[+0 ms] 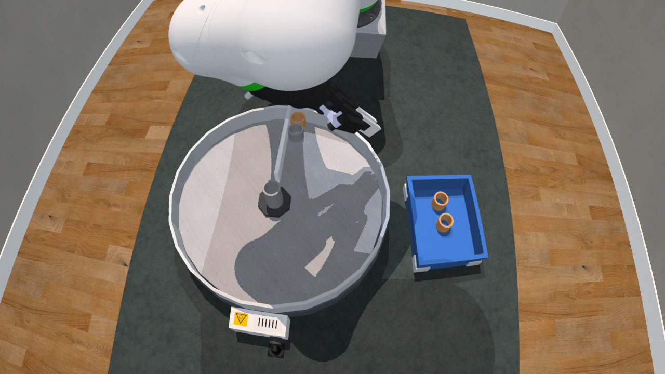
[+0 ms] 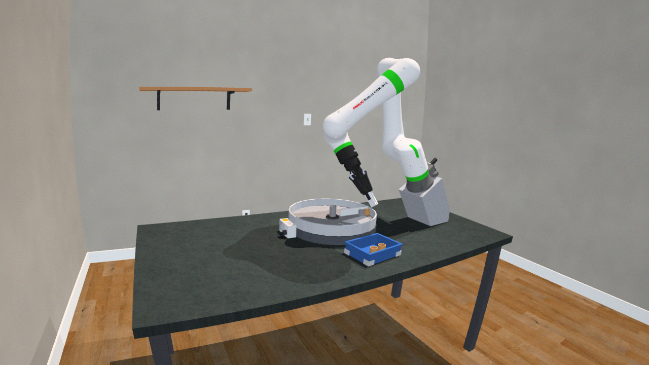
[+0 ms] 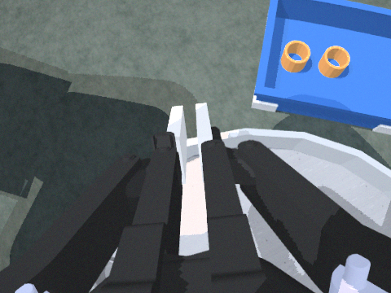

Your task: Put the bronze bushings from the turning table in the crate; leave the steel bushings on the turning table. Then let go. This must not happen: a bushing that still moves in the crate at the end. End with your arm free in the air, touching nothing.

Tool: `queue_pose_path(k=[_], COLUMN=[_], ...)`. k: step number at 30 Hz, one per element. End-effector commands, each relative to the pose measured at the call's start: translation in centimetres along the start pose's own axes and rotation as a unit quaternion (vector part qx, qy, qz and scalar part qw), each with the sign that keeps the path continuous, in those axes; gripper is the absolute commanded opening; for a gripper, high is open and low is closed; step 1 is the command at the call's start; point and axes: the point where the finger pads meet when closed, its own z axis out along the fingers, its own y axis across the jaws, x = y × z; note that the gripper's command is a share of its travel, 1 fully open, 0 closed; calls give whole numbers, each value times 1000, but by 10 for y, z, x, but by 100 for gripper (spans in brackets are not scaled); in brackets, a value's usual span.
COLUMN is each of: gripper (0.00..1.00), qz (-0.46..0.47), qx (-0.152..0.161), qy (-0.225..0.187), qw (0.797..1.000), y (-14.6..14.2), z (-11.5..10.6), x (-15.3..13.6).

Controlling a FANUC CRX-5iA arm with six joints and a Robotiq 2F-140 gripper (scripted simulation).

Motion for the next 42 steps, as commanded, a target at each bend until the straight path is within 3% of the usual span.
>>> queue_pose_path(k=[1,6,11,42], gripper=[6,6,6,6], qz=[-66,-114,-135,-138], qx=[41,80,97,99], qy=[24,23,23,23], qw=[997,990,986,985], y=[-36,-66,-80,-81], z=[-27,-49,-59,-60], x=[-38,-69,-82,-83])
